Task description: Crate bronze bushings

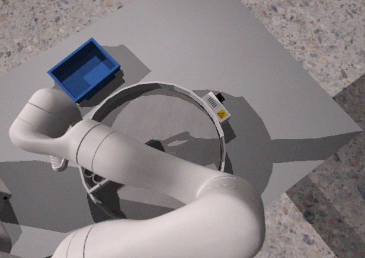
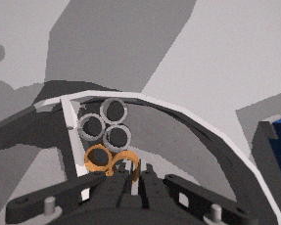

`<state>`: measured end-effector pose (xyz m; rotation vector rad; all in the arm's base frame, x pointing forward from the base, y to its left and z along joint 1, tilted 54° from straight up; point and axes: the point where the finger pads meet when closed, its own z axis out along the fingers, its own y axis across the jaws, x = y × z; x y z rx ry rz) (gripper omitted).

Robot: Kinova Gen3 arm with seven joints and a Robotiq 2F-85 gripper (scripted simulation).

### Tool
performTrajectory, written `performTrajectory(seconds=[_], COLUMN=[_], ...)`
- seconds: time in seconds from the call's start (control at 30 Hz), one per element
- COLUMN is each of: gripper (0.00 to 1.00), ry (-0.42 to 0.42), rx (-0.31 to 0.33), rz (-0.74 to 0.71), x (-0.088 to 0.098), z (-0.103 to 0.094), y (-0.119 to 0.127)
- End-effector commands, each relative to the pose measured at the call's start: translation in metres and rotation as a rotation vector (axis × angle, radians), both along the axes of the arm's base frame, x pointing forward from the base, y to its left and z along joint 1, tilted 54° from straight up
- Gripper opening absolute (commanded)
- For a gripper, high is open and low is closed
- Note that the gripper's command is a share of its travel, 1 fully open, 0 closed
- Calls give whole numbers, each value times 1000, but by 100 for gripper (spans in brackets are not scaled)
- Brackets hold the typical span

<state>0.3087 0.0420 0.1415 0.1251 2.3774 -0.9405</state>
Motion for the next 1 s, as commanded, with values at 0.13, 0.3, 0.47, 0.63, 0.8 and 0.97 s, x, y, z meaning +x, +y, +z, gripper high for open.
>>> performTrajectory(seconds=[0.13,0.3,0.47,0.63,0.8,0.97], gripper=[0,0,0,0,0,0], ry=[-3,-3,-3,-3,-3,-3], rx=[4,4,4,4,4,4], rz=[4,4,4,4,4,4], x=[0,0,-3,-4,-4,-5], z=[2,2,4,6,6,7], y=[3,3,6,8,8,9])
